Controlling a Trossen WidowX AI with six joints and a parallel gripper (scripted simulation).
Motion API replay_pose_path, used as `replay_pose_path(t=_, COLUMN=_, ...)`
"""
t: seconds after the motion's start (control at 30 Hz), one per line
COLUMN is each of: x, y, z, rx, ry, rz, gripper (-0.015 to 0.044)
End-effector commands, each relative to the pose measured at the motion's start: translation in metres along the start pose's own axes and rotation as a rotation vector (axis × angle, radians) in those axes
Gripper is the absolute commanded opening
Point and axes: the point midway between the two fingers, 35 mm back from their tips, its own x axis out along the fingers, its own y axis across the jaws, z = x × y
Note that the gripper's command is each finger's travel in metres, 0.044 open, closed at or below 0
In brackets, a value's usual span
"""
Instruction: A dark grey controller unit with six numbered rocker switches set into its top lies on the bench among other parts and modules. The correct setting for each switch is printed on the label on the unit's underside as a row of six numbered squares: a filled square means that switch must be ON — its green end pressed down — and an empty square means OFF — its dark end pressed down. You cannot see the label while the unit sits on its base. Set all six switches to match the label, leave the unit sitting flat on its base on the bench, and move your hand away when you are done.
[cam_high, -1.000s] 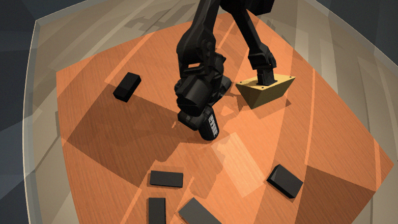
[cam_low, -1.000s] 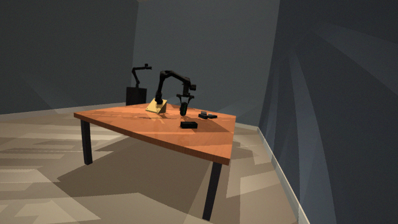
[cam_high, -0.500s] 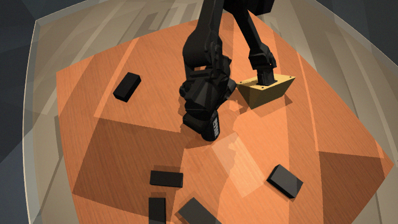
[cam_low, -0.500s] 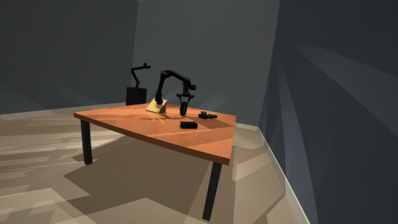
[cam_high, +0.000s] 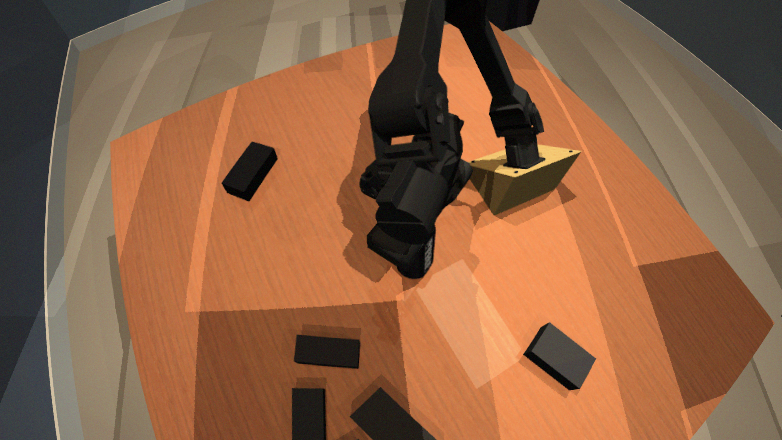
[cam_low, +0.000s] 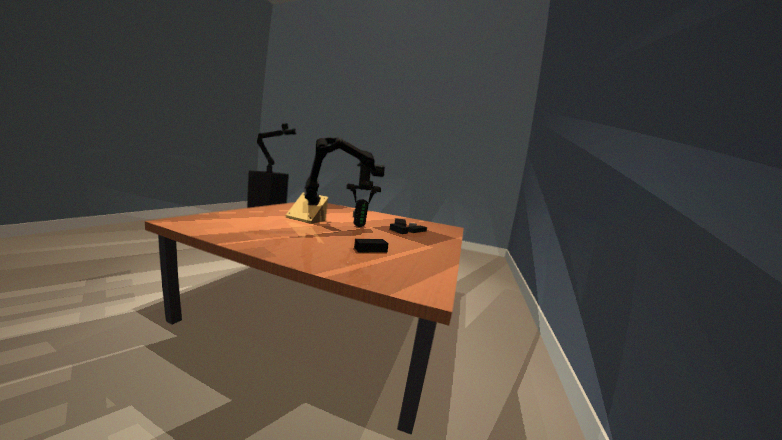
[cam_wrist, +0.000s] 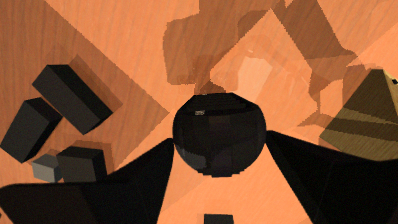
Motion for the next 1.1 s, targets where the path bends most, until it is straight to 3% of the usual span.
replay_pose_path(t=0.0, x=0.005, y=-0.002, z=-0.006, rx=0.0, ry=0.008, rz=-0.014, gripper=0.0338)
replay_pose_path(t=1.07, x=0.007, y=-0.002, z=-0.033, rx=0.0, ry=0.01, rz=-0.013, gripper=0.0338)
